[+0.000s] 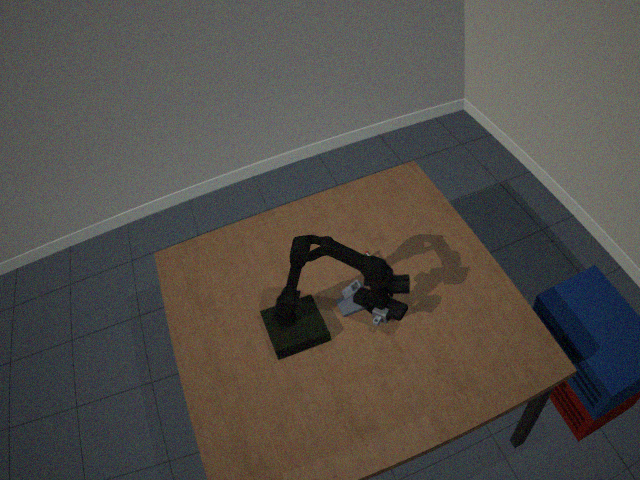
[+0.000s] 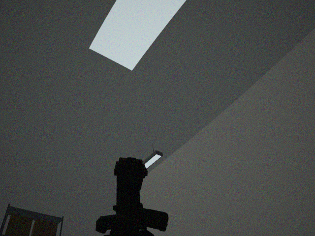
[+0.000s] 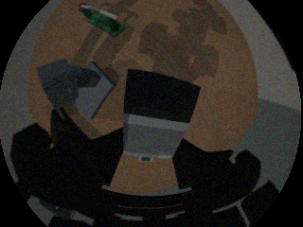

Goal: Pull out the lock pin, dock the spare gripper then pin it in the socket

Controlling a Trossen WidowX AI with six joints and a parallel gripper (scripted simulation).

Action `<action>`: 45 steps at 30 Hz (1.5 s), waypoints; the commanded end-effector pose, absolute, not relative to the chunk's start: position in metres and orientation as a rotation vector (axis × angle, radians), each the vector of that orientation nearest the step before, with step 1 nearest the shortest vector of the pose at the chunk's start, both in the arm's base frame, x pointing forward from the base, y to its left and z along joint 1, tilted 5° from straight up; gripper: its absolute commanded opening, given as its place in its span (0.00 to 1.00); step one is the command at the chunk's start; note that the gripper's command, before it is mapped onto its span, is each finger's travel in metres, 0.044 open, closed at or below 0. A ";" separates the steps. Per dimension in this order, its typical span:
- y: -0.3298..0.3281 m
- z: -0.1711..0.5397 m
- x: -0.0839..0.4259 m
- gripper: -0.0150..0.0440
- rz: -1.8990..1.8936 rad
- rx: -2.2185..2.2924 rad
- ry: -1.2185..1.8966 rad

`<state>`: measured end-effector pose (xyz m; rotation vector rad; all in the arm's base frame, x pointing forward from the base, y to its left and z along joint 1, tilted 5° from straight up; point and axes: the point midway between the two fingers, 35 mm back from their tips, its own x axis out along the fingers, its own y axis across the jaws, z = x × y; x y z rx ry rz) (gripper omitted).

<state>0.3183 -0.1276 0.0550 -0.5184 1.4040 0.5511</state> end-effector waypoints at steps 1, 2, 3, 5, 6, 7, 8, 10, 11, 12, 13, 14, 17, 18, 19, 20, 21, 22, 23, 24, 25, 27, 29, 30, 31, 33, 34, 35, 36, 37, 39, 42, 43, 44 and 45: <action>-0.127 0.054 0.318 0.25 0.527 -0.487 1.414; -0.127 0.054 0.318 0.25 0.509 -0.468 1.419; -0.127 0.054 0.318 0.25 0.491 -0.448 1.424; -0.127 0.054 0.319 0.25 0.455 -0.409 1.433; -0.127 0.054 0.319 0.25 0.437 -0.389 1.437; -0.127 0.054 0.319 0.25 0.419 -0.370 1.441; -0.127 0.054 0.319 0.25 0.401 -0.350 1.445; -0.126 0.054 0.319 0.25 0.365 -0.311 1.452; -0.126 0.054 0.319 0.25 0.347 -0.291 1.455; -0.126 0.054 0.320 0.25 0.329 -0.271 1.459; -0.126 0.054 0.320 0.25 0.311 -0.251 1.462; -0.126 0.055 0.320 0.25 0.293 -0.232 1.465; -0.126 0.055 0.320 0.25 0.238 -0.173 1.472; -0.126 0.055 0.321 0.25 0.220 -0.153 1.475; -0.125 0.055 0.321 0.25 0.202 -0.133 1.477; -0.125 0.055 0.321 0.25 0.184 -0.113 1.479; -0.125 0.055 0.321 0.25 0.165 -0.094 1.481; -0.125 0.055 0.321 0.25 0.147 -0.074 1.482; -0.125 0.055 0.321 0.25 0.129 -0.054 1.484; -0.125 0.055 0.321 0.25 0.111 -0.034 1.485; -0.125 0.055 0.322 0.25 0.093 -0.014 1.486; -0.125 0.055 0.322 0.25 0.056 0.025 1.488; -0.124 0.055 0.322 0.25 0.020 0.065 1.489; -0.124 0.055 0.322 0.25 0.001 0.084 1.489; -0.124 0.056 0.323 0.25 -0.017 0.104 1.490; -0.124 0.056 0.323 0.25 -0.053 0.144 1.489; -0.124 0.056 0.323 0.25 -0.072 0.163 1.489; -0.124 0.056 0.323 0.25 -0.090 0.183 1.489; -0.124 0.056 0.323 0.25 -0.108 0.203 1.488; -0.124 0.056 0.323 0.25 -0.126 0.223 1.487; -0.123 0.056 0.324 0.25 -0.163 0.262 1.485; -0.123 0.056 0.324 0.25 -0.218 0.321 1.481; -0.123 0.056 0.324 0.25 -0.236 0.341 1.479; -0.123 0.056 0.325 0.25 -0.254 0.361 1.477; -0.123 0.056 0.325 0.25 -0.273 0.380 1.475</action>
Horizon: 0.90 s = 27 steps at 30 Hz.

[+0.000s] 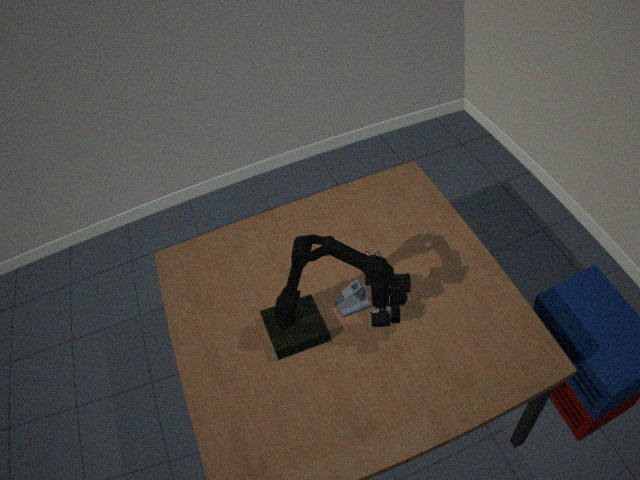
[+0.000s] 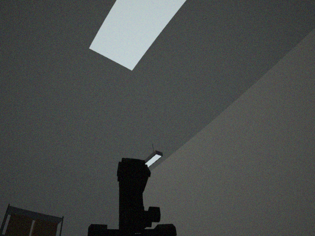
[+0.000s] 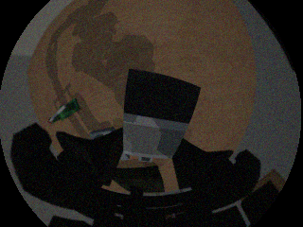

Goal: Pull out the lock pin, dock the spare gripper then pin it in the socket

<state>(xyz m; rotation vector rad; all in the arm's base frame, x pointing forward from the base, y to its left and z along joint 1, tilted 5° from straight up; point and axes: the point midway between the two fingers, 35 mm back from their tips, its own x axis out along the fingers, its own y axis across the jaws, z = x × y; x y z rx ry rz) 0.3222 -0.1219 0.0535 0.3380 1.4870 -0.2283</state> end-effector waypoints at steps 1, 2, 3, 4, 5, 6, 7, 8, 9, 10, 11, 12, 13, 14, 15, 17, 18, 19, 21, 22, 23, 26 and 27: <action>-0.123 0.056 0.325 0.25 -0.291 0.400 1.473; -0.123 0.056 0.325 0.25 -0.309 0.420 1.470; -0.123 0.056 0.325 0.25 -0.328 0.439 1.468; -0.122 0.057 0.325 0.25 -0.346 0.459 1.465; -0.122 0.057 0.325 0.25 -0.364 0.479 1.462; -0.122 0.057 0.326 0.25 -0.382 0.498 1.459; -0.122 0.057 0.326 0.25 -0.401 0.518 1.456; -0.122 0.057 0.326 0.25 -0.419 0.537 1.452; -0.122 0.057 0.326 0.25 -0.437 0.557 1.449; -0.122 0.057 0.326 0.25 -0.456 0.577 1.445; -0.122 0.057 0.326 0.25 -0.474 0.596 1.441; -0.122 0.057 0.326 0.25 -0.492 0.616 1.437; -0.122 0.057 0.327 0.25 -0.510 0.635 1.433; -0.121 0.057 0.327 0.25 -0.529 0.655 1.428; -0.121 0.057 0.327 0.25 -0.547 0.674 1.424; -0.121 0.057 0.327 0.25 -0.583 0.713 1.414; -0.121 0.057 0.327 0.25 -0.601 0.733 1.409; -0.121 0.057 0.328 0.25 -0.620 0.752 1.404; -0.121 0.057 0.328 0.25 -0.656 0.791 1.393; -0.121 0.058 0.328 0.25 -0.674 0.810 1.387; -0.121 0.058 0.328 0.25 -0.692 0.830 1.381; -0.120 0.058 0.329 0.25 -0.747 0.887 1.361; -0.120 0.058 0.329 0.25 -0.766 0.906 1.354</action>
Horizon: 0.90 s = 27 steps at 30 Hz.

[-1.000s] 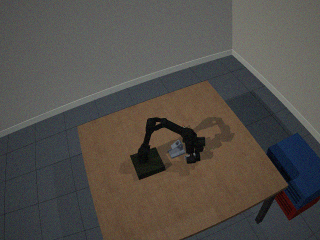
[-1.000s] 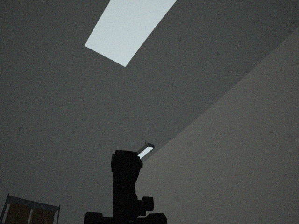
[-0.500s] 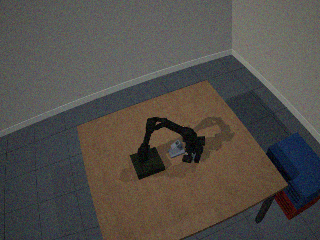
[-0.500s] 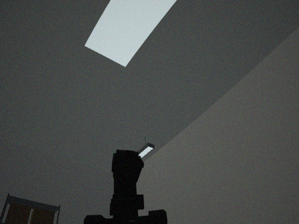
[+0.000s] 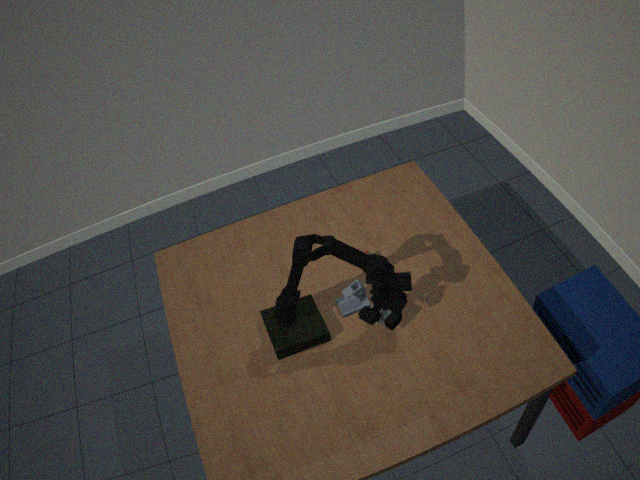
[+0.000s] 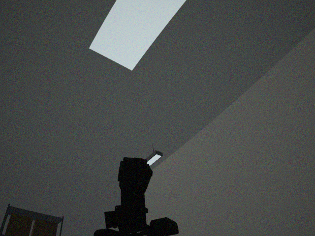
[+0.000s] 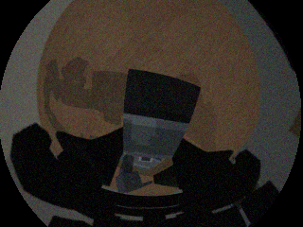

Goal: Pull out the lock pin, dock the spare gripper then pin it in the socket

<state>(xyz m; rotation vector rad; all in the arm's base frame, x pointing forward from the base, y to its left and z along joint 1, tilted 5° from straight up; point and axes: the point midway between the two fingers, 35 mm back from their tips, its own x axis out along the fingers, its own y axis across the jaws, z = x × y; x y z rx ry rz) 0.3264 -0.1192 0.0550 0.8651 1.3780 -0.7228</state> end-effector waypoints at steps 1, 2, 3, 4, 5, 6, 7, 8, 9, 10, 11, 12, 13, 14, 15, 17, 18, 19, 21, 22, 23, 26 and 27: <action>-0.120 0.058 0.329 0.25 -0.784 0.926 1.347; -0.120 0.058 0.329 0.25 -0.802 0.945 1.340; -0.120 0.058 0.329 0.25 -0.820 0.964 1.333; -0.120 0.058 0.329 0.25 -0.838 0.983 1.325; -0.120 0.058 0.330 0.25 -0.856 1.002 1.318; -0.120 0.058 0.330 0.25 -0.874 1.021 1.310; -0.120 0.058 0.330 0.25 -0.892 1.040 1.302; -0.120 0.058 0.330 0.25 -0.910 1.059 1.294; -0.120 0.058 0.330 0.25 -0.928 1.079 1.286; -0.119 0.058 0.330 0.25 -0.946 1.097 1.277; -0.119 0.058 0.331 0.25 -0.963 1.116 1.269; -0.119 0.058 0.331 0.25 -0.981 1.135 1.260; -0.119 0.058 0.331 0.25 -0.999 1.154 1.251; -0.119 0.058 0.331 0.25 -1.017 1.173 1.242; -0.119 0.058 0.331 0.25 -1.035 1.192 1.232; -0.119 0.059 0.331 0.25 -1.070 1.230 1.213; -0.119 0.059 0.332 0.25 -1.088 1.248 1.203; -0.118 0.059 0.332 0.25 -1.106 1.267 1.193; -0.118 0.059 0.332 0.25 -1.141 1.304 1.172; -0.118 0.059 0.332 0.25 -1.159 1.323 1.162; -0.118 0.059 0.332 0.25 -1.176 1.341 1.151; -0.118 0.059 0.333 0.25 -1.229 1.396 1.117; -0.118 0.059 0.333 0.25 -1.246 1.415 1.105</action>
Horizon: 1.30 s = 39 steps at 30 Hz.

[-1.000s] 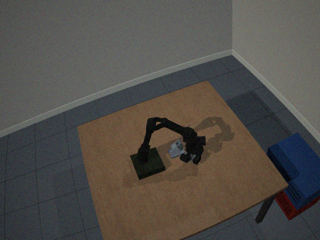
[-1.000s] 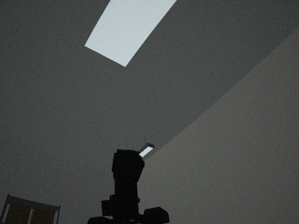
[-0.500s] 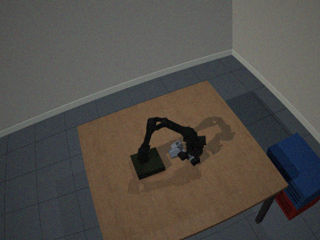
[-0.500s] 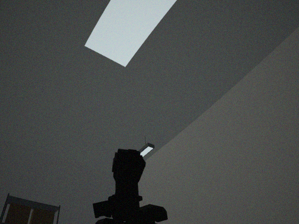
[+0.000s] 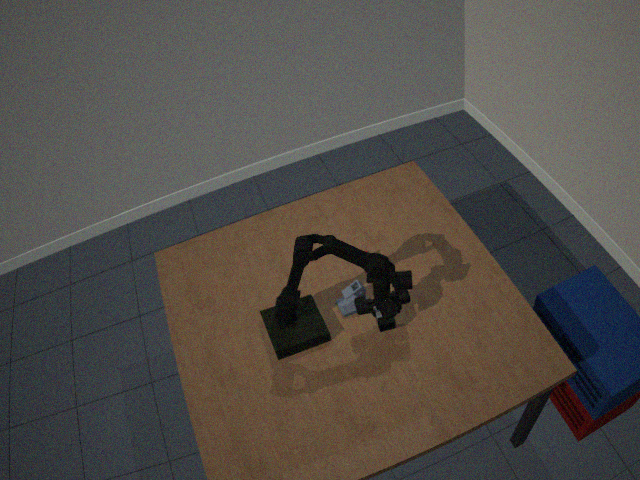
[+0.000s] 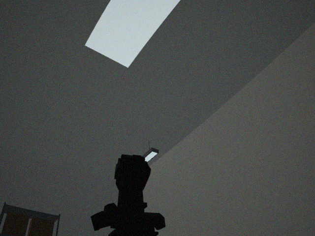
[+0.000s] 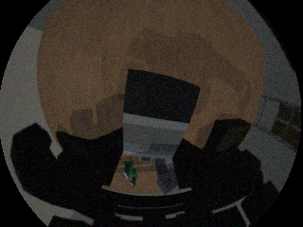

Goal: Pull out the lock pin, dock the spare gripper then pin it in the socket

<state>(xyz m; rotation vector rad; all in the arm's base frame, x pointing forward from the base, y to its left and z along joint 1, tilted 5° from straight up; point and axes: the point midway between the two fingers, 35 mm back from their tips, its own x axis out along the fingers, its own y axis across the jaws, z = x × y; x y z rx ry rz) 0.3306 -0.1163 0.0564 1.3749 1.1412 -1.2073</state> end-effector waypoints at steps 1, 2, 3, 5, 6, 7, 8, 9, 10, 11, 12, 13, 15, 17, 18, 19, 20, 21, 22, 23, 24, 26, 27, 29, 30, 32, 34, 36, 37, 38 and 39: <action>-0.117 0.059 0.333 0.25 -1.263 1.433 1.093; -0.117 0.059 0.333 0.25 -1.281 1.451 1.081; -0.117 0.059 0.333 0.25 -1.298 1.470 1.069; -0.117 0.060 0.334 0.25 -1.332 1.506 1.043; -0.117 0.060 0.334 0.25 -1.350 1.524 1.030; -0.117 0.060 0.334 0.25 -1.367 1.542 1.017; -0.117 0.060 0.334 0.25 -1.384 1.560 1.004; -0.116 0.060 0.334 0.25 -1.401 1.578 0.990; -0.116 0.060 0.334 0.25 -1.418 1.595 0.976; -0.116 0.060 0.335 0.25 -1.435 1.613 0.962; -0.116 0.060 0.335 0.25 -1.452 1.631 0.948; -0.116 0.060 0.335 0.25 -1.469 1.649 0.934; -0.116 0.060 0.335 0.25 -1.503 1.684 0.905; -0.116 0.060 0.335 0.25 -1.536 1.719 0.874; -0.115 0.060 0.336 0.25 -1.553 1.736 0.859; -0.115 0.060 0.336 0.25 -1.570 1.753 0.843; -0.115 0.060 0.336 0.25 -1.586 1.770 0.827; -0.115 0.060 0.336 0.25 -1.603 1.787 0.811; -0.115 0.060 0.336 0.25 -1.619 1.804 0.795; -0.115 0.060 0.336 0.25 -1.636 1.821 0.778; -0.115 0.061 0.336 0.25 -1.652 1.838 0.761; -0.115 0.061 0.337 0.25 -1.685 1.872 0.727; -0.114 0.061 0.337 0.25 -1.701 1.888 0.709; -0.114 0.061 0.337 0.25 -1.733 1.921 0.673; -0.114 0.061 0.337 0.25 -1.749 1.938 0.655; -0.114 0.061 0.338 0.25 -1.781 1.970 0.617; -0.114 0.061 0.338 0.25 -1.812 2.002 0.579; -0.113 0.061 0.338 0.25 -1.843 2.034 0.540; -0.113 0.061 0.338 0.25 -1.859 2.050 0.520; -0.113 0.061 0.338 0.25 -1.874 2.065 0.499; -0.113 0.061 0.339 0.25 -1.889 2.081 0.479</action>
